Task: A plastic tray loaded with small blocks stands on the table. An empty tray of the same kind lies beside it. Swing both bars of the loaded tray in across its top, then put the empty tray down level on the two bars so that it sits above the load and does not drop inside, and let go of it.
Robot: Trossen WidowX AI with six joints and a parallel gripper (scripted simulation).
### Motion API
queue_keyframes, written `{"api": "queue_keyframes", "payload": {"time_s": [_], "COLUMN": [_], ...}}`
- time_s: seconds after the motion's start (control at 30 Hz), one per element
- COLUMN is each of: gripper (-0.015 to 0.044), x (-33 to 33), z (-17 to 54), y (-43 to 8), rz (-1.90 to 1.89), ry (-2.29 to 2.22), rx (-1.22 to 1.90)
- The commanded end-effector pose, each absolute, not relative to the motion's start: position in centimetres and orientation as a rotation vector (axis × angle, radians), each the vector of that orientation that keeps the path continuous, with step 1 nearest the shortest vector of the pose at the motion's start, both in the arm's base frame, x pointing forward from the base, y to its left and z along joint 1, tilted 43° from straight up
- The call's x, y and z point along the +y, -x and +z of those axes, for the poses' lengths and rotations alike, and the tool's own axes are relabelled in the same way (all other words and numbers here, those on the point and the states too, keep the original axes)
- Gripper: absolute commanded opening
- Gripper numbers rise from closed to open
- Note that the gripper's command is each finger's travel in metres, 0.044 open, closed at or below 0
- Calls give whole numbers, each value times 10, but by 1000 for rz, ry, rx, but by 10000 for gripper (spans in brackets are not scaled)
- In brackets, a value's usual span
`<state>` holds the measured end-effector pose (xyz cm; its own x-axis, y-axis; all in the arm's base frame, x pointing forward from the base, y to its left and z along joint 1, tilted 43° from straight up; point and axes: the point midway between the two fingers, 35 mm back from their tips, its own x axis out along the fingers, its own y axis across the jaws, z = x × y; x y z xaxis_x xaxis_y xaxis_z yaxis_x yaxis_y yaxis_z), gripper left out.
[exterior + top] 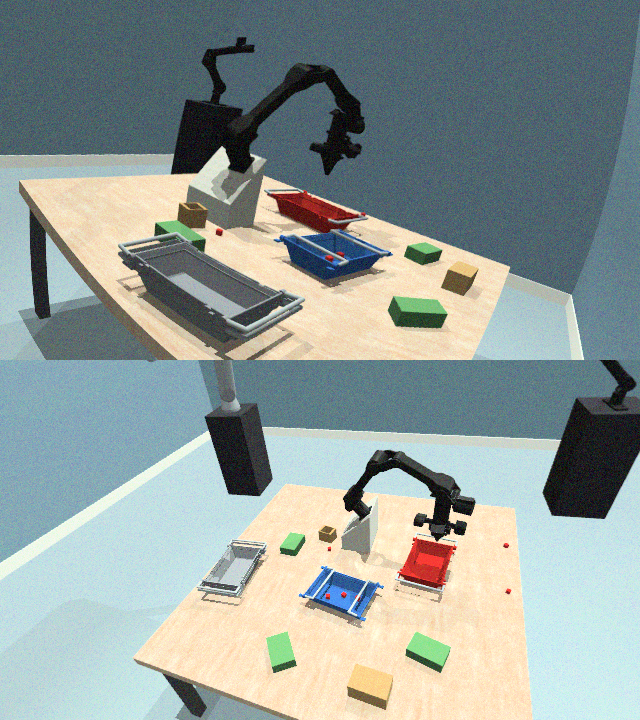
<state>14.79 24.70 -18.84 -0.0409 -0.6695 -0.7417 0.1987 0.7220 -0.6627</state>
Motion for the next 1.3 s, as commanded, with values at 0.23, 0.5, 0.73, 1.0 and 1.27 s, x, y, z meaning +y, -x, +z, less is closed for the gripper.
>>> {"api": "queue_keyframes", "payload": {"time_s": [0.23, 0.5, 0.73, 1.0, 1.27], "gripper": [0, 0, 157, 367, 440], "x": [247, 247, 247, 292, 230], "z": [-189, -189, -189, -138, -169], "y": [-148, -148, -148, -150, -149], "rz": [-732, -732, -732, -732, -743], "ry": [413, 413, 413, 412, 425], "rx": [1453, 1453, 1453, 1454, 1455]}}
